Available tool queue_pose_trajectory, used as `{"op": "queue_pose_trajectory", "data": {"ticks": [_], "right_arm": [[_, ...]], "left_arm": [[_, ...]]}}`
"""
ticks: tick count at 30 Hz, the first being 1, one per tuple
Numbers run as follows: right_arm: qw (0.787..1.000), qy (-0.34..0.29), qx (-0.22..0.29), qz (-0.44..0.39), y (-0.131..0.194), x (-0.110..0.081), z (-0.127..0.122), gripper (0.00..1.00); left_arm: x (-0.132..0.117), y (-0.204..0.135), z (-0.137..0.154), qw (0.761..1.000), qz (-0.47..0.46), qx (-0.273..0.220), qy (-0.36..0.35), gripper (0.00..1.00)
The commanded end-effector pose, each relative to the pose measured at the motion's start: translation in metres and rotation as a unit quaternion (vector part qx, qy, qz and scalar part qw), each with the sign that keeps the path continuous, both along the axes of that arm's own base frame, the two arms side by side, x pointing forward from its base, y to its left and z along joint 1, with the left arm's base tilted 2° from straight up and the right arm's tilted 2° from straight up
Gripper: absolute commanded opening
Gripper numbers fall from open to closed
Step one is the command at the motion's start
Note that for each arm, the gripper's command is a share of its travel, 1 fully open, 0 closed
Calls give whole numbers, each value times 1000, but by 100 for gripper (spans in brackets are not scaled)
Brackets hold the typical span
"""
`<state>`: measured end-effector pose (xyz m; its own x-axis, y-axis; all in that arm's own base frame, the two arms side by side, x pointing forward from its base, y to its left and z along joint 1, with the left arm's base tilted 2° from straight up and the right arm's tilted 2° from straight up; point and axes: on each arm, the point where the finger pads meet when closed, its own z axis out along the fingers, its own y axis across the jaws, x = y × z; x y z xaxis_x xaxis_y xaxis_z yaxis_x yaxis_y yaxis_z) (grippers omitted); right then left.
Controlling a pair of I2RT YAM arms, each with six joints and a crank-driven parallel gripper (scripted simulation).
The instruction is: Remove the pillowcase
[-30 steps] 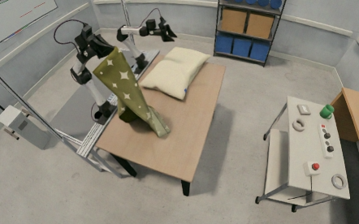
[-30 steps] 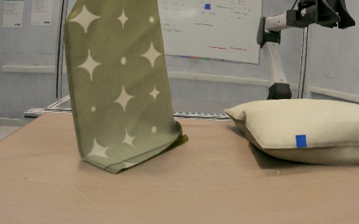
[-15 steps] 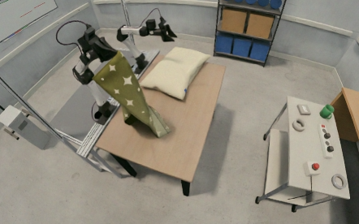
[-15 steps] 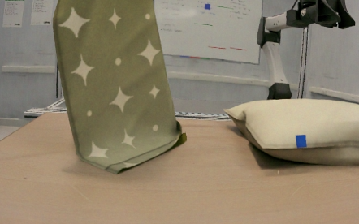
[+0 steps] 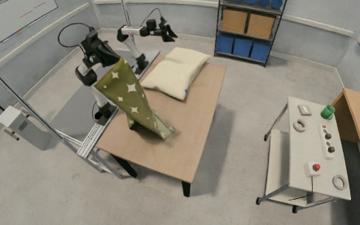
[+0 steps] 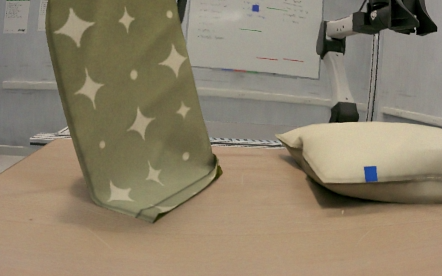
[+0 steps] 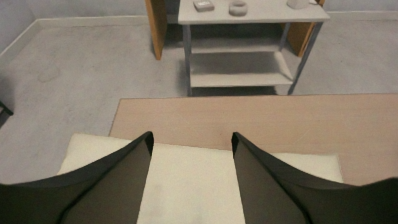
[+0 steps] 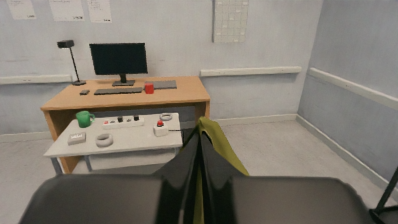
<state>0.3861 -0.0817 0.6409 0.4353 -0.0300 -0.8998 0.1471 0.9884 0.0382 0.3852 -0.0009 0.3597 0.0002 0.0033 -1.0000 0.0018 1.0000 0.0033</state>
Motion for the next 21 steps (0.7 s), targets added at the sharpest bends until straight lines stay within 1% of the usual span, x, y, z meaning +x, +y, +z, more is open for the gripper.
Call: {"op": "queue_pose_trajectory", "data": {"ticks": [1, 4, 10, 12, 13, 14, 17, 18, 19, 20, 21], "right_arm": [[999, -46, -12, -15, -4, -17, 32, 1], [999, -43, -13, -25, -14, -6, 29, 1], [998, -47, -15, -29, -18, -4, 31, 1], [999, -38, -9, -29, -20, 1, 25, 1], [999, -36, -10, -30, -21, 2, 24, 1], [999, -41, -11, -30, -19, -3, 27, 1], [999, -43, -12, -30, -19, -4, 29, 1], [999, -30, -9, -27, -19, 5, 20, 1], [999, -26, -9, -29, -21, 9, 17, 1], [998, -53, -17, -29, -13, -18, 37, 1], [998, -61, -18, -29, -11, -24, 42, 1]], "left_arm": [[-4, 0, 16, 1000, -1, -5, -16, 63], [-4, 0, 16, 1000, -1, -5, -16, 63], [-4, 0, 16, 1000, -1, -5, -16, 63], [-4, 0, 16, 1000, -1, -5, -16, 63], [-4, 0, 16, 1000, -1, -5, -16, 63], [-4, 0, 16, 1000, -1, -5, -16, 63], [-4, 0, 16, 1000, -1, -5, -16, 63], [-4, 0, 16, 1000, -1, -5, -16, 63], [-4, 0, 16, 1000, -1, -5, -16, 63], [-4, 0, 16, 1000, -1, -5, -16, 63], [-4, 0, 16, 1000, -1, -5, -16, 63]]}}
